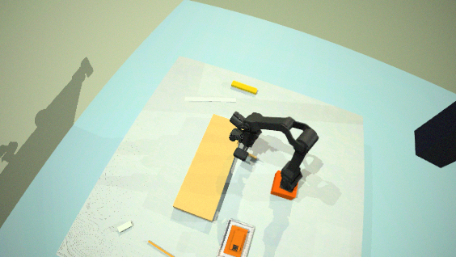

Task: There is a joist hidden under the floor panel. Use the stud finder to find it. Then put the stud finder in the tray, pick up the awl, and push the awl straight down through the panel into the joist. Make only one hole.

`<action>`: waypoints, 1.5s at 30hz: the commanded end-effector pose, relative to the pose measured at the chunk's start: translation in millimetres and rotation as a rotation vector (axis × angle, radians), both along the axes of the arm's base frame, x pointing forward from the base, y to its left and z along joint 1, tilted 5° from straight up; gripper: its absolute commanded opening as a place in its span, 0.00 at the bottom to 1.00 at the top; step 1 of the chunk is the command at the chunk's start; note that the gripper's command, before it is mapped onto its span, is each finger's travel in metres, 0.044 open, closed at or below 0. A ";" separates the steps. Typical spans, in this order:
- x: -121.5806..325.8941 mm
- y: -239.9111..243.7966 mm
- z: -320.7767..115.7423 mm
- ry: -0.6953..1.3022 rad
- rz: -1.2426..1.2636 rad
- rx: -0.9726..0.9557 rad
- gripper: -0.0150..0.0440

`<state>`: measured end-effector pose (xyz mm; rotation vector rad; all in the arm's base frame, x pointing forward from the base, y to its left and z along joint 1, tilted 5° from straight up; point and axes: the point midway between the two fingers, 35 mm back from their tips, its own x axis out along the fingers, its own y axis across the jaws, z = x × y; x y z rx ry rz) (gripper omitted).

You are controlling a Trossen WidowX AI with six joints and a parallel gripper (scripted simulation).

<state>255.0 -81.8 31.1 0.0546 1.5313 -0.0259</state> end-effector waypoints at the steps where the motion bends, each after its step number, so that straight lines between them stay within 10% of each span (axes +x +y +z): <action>1: -2.0 0.9 -8.1 0.009 -0.003 0.002 1.00; 15: -1.6 1.6 -24.9 0.010 -0.003 0.002 1.00; 29: -1.6 1.6 -24.9 0.010 -0.003 0.002 0.38; 45: 1.2 -1.8 21.2 0.009 -0.003 0.002 0.25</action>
